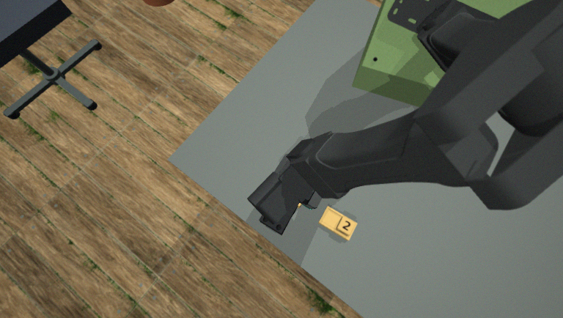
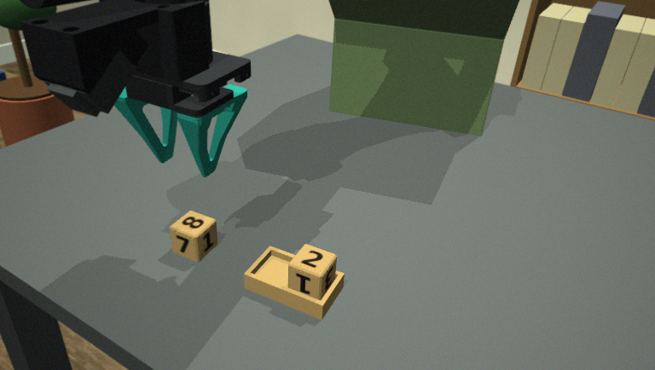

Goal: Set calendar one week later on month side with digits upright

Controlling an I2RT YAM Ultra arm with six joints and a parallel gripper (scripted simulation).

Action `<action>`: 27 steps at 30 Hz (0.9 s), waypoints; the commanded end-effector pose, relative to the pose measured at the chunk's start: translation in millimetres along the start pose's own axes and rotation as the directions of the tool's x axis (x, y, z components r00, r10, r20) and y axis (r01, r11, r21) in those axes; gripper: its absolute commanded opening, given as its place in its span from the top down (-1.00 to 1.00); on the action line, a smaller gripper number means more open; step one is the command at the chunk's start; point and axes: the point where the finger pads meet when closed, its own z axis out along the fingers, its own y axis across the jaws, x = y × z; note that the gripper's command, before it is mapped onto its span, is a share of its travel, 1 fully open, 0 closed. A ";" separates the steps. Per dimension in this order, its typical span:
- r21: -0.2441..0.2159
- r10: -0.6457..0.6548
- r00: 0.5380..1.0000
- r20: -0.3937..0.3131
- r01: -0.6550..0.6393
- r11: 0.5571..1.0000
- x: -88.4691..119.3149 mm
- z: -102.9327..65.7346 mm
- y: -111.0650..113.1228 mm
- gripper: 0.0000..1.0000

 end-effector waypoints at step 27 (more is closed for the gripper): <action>0.002 -0.003 1.000 0.012 0.003 1.000 -4.1 16.9 -0.1 0.07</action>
